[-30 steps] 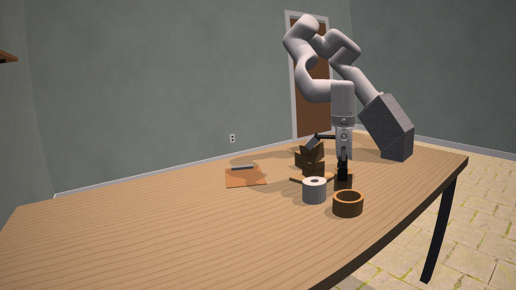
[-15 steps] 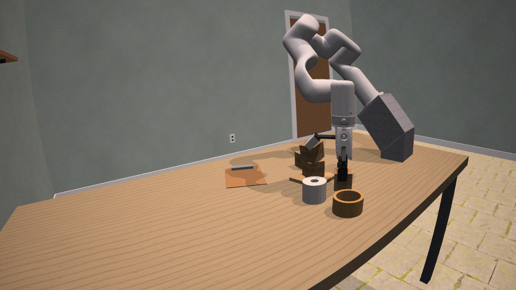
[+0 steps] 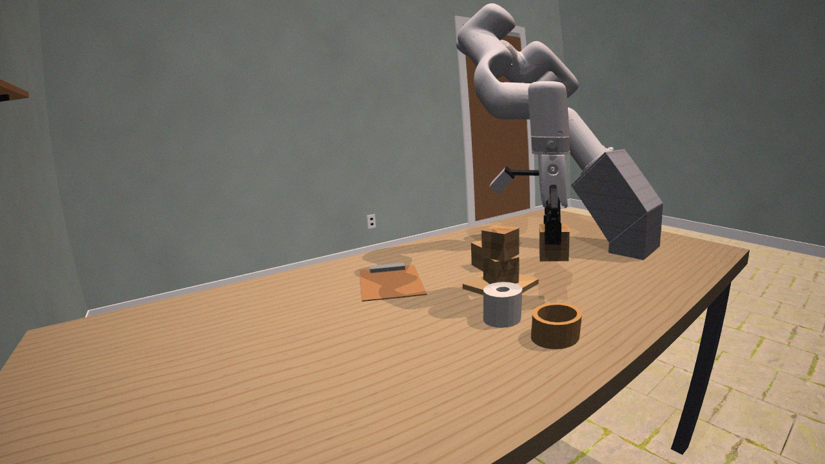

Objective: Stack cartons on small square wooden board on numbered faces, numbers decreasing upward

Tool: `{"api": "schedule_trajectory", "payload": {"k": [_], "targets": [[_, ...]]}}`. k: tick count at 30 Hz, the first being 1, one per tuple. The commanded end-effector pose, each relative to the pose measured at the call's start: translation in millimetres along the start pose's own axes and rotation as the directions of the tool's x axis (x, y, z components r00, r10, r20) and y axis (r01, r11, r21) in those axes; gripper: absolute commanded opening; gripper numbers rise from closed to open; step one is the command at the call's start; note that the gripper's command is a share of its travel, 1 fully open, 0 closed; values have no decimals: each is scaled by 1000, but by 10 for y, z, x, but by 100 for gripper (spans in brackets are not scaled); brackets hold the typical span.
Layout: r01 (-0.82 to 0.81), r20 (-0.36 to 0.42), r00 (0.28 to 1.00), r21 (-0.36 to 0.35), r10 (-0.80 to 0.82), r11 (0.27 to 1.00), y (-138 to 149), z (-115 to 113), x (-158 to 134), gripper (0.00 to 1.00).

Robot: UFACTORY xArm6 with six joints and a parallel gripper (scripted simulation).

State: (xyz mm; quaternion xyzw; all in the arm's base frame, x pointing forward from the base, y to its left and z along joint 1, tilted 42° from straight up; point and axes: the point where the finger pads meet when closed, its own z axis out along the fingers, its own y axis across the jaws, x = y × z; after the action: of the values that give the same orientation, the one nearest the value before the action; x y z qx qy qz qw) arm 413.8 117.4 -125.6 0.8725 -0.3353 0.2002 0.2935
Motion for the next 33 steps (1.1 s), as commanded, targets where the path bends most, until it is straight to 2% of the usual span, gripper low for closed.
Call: {"api": "schedule_trajectory", "payload": {"k": [1,4,7,10,11,12,15,19,21,33], "targets": [[-2,-4,1000,-3,2,1000,9,-561,38,0],[-2,-3,1000,-3,2,1000,46,-600,124,0],[-1,-3,1000,-2,1,1000,330,-789,633,0],[-2,-3,1000,-2,2,1000,384,-799,689,0],[-2,-3,1000,-3,2,1000,578,-911,974,0],[-2,-4,1000,-3,2,1000,641,-940,1054,0],[-2,-4,1000,-3,2,1000,651,-906,1065,0],[-1,-2,1000,-3,1,1000,656,-550,1060,0],[-1,-1,1000,-3,1,1000,658,-452,1058,0],[-1,-2,1000,-3,1,1000,656,-369,1062,0]]}}
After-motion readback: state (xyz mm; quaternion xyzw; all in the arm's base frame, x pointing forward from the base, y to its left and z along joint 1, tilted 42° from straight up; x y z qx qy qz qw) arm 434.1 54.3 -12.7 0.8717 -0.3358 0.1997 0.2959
